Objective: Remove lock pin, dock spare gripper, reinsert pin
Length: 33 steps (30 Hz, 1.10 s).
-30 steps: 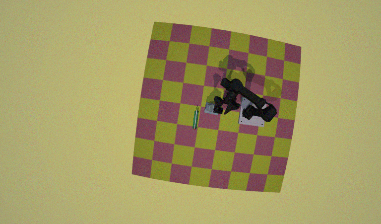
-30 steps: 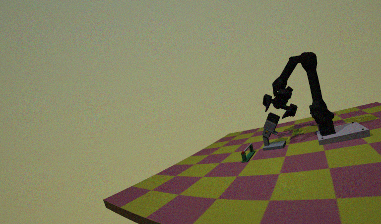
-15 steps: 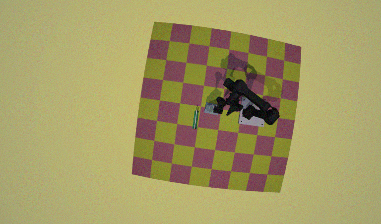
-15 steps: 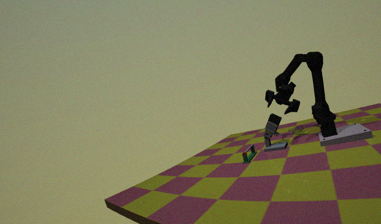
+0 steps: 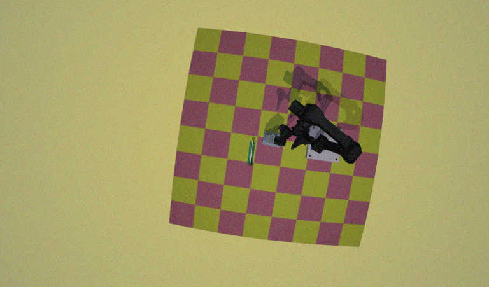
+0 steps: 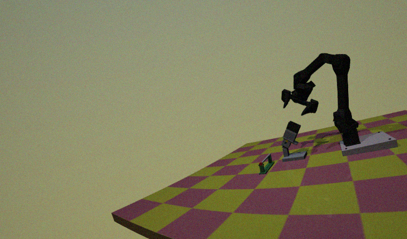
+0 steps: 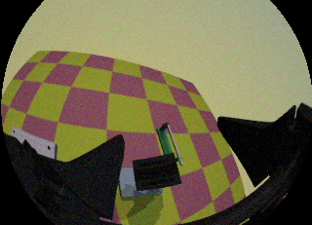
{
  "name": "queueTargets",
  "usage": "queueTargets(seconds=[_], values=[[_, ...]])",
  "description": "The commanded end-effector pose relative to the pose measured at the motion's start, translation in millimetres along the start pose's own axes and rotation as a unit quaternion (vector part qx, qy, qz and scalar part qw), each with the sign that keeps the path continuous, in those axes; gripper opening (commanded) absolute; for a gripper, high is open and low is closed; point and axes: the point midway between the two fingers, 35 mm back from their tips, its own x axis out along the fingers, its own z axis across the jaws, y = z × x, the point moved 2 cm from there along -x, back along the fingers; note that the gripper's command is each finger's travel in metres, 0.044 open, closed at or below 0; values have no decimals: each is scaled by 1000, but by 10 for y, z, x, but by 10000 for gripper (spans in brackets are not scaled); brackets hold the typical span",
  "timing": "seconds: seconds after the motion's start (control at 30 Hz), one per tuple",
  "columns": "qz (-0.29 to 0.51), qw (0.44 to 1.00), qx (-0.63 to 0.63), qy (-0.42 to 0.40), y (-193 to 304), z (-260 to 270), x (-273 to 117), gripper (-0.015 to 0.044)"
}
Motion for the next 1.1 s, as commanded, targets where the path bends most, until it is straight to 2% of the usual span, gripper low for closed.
queueTargets(seconds=[0.0, 0.23, 0.57, 0.77, 1.07], values=[[4, 1000, 3, 4, -70, -52, -26, 440], [4, 1000, 0, 2, -48, -36, -19, 440], [-1, 1000, 3, 10, -518, 32, 482, 180], [10, 1000, 13, 0, -511, -13, 504, 180], [185, 967, 96, -143, -167, -552, 832, 180]])
